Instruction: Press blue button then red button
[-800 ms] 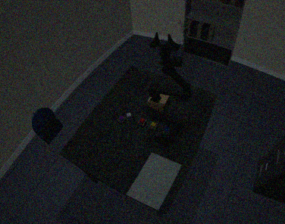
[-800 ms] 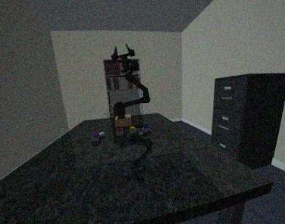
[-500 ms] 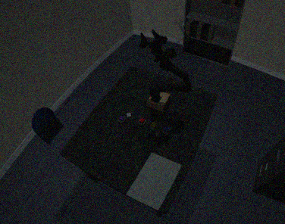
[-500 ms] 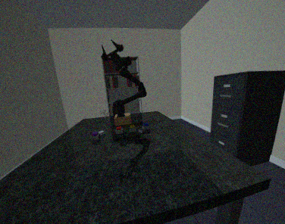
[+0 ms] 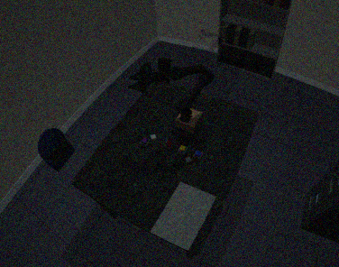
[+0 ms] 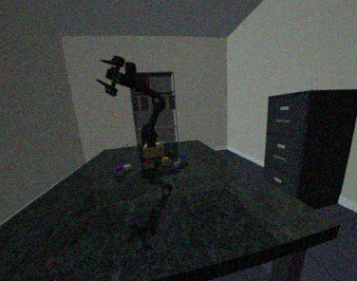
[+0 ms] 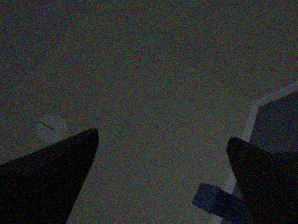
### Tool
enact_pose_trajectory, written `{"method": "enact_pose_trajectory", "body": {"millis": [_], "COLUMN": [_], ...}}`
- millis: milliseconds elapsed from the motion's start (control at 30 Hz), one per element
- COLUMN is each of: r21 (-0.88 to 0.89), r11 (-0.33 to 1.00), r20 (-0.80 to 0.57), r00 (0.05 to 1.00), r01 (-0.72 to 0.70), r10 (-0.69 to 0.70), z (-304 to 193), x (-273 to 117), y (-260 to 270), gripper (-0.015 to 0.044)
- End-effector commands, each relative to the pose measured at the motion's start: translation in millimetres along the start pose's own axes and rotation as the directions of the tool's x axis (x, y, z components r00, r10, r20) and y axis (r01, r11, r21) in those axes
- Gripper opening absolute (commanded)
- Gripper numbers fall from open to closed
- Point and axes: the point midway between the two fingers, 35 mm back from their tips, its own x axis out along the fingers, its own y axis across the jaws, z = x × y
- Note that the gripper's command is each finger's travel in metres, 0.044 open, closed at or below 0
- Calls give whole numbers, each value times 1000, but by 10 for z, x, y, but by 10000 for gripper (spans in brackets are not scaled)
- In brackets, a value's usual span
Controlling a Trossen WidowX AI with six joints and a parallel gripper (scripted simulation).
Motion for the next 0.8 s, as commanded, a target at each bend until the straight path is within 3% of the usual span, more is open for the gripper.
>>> {"method": "enact_pose_trajectory", "body": {"millis": [0,200,400,600,767], "r21": [-68,-288,-543,-699,-689], "r11": [992,941,839,668,472], "r20": [-257,-616,-776,-694,-478], "r00": [958,719,354,15,-145], "r01": [111,177,45,-256,-551], "r10": [-124,-324,-521,-720,-867], "z": [-717,-1973,-2976,-3501,-3547], "x": [179,-46,-804,-1841,-2684], "y": [-261,-633,-962,-1290,-1562], "gripper": [400,400,400,400,400]}}
